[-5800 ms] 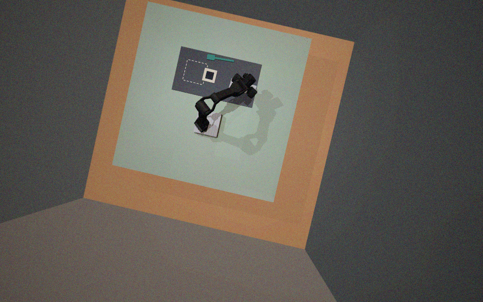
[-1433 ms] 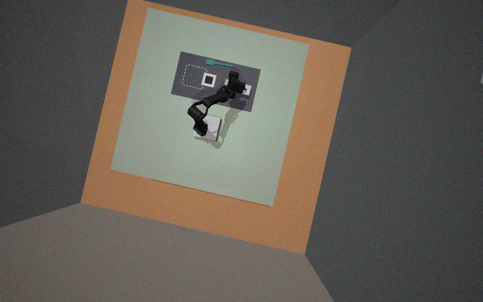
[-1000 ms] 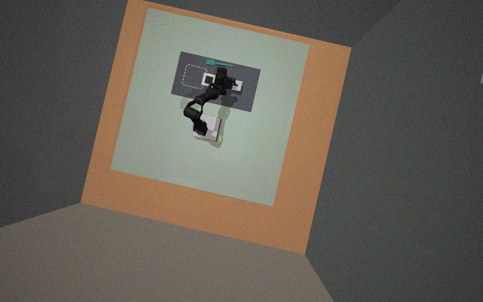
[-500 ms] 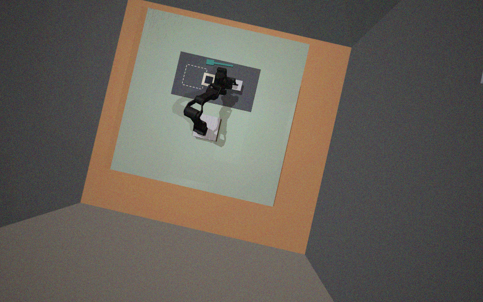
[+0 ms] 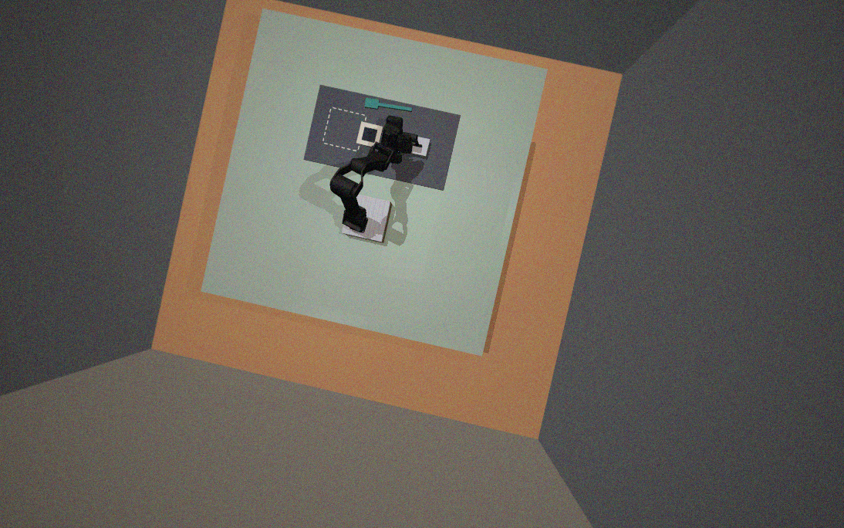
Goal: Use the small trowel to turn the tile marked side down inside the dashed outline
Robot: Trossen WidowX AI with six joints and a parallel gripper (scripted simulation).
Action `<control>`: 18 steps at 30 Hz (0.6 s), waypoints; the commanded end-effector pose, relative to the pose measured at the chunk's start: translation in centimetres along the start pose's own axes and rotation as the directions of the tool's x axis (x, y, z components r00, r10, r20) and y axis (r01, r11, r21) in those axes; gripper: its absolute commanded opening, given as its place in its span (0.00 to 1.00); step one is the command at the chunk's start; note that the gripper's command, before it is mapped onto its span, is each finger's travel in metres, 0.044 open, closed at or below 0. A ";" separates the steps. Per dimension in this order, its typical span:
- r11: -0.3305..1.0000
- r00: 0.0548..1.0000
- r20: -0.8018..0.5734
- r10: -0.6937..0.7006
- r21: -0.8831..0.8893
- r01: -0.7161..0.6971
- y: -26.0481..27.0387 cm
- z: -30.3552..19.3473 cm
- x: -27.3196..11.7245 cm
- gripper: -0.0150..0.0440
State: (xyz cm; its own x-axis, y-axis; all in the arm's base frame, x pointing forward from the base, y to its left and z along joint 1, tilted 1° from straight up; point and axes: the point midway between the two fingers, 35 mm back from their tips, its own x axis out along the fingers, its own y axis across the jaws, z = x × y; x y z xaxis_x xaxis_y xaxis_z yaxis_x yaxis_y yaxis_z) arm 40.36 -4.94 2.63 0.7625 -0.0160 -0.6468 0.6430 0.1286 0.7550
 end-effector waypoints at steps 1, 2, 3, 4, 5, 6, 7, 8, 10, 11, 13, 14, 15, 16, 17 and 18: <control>1.000 1.000 0.000 0.012 -0.008 -0.012 -0.1 0.1 0.3 0.25; 1.000 1.000 0.000 0.012 -0.008 -0.012 -0.3 0.1 0.4 0.25; 1.000 1.000 0.000 0.012 -0.008 -0.012 -0.4 0.2 0.5 0.25; 1.000 1.000 0.000 0.012 -0.008 -0.012 -0.4 0.2 0.5 0.25; 1.000 1.000 0.000 0.012 -0.008 -0.012 -0.4 0.2 0.5 0.25; 1.000 1.000 0.000 0.012 -0.008 -0.012 -0.4 0.1 0.5 0.25; 1.000 1.000 0.000 0.012 -0.008 -0.012 -0.4 0.1 0.5 0.25; 1.000 1.000 0.000 0.012 -0.008 -0.012 -0.4 -0.1 0.5 0.25; 1.000 1.000 0.000 0.012 -0.007 -0.012 -0.4 -0.4 0.5 0.25; 1.000 1.000 0.000 0.011 -0.007 -0.011 -0.4 -0.6 0.5 0.25; 1.000 1.000 -0.001 0.011 -0.007 -0.011 -0.3 -0.9 0.5 0.25; 1.000 1.000 -0.001 0.011 -0.007 -0.011 -0.3 -1.0 0.5 0.25; 1.000 1.000 -0.001 0.011 -0.007 -0.011 -0.3 -1.2 0.5 0.25; 1.000 1.000 -0.001 0.011 -0.007 -0.011 -0.3 -1.4 0.5 0.25; 1.000 1.000 -0.001 0.011 -0.007 -0.011 -0.3 -1.5 0.5 0.25; 1.000 1.000 -0.001 0.011 -0.007 -0.011 -0.3 -1.7 0.5 0.25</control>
State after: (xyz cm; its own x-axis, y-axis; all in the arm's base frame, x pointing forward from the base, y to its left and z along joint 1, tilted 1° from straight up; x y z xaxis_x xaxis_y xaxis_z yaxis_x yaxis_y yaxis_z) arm 40.40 -4.10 1.85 0.7666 -0.0229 -0.6418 0.6385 0.1332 0.7580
